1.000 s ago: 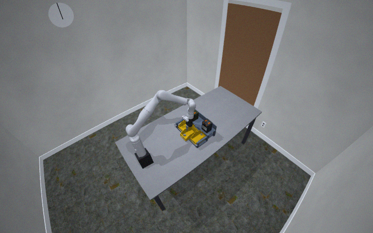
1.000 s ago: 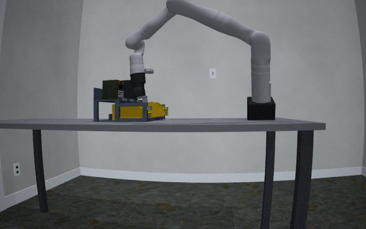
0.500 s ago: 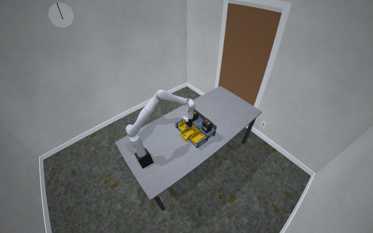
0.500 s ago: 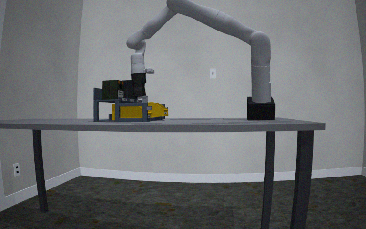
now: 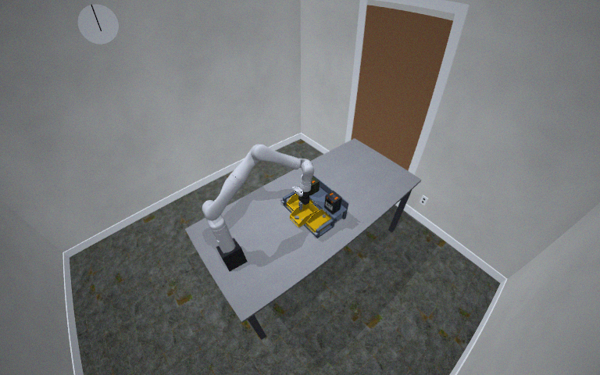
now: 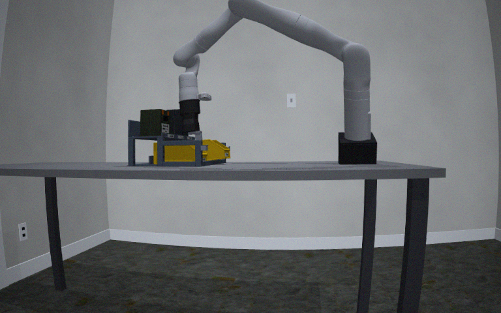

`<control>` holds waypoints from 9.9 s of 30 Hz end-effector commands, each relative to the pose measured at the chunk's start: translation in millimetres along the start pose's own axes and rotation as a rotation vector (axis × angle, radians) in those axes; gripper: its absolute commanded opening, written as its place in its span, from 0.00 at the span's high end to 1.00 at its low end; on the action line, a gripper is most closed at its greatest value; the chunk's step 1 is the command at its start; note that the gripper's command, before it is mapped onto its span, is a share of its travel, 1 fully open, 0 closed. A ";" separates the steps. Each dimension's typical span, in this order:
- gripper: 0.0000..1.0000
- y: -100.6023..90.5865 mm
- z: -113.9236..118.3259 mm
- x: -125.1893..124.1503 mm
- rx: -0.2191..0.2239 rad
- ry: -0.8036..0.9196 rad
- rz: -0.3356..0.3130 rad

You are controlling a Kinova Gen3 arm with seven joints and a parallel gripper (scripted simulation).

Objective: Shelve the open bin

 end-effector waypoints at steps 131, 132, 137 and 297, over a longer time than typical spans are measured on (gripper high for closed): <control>0.68 -24.7 -0.1 -1.5 -0.001 0.000 -0.003; 0.68 -26.3 -0.1 -1.7 -0.001 0.000 -0.003; 0.68 -34.7 -0.1 -2.4 -0.001 0.000 -0.003; 1.00 -63.7 -43.4 -136.1 0.067 1.573 -0.076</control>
Point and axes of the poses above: the point where the finger pads meet when closed, its own y axis out along the fingers, its own z axis across the jaws, x = y × z, the point moved 5 cm from there along -y, back along the fingers, and after that the axes turned 3 degrees about -y, right-handed, at the moved point
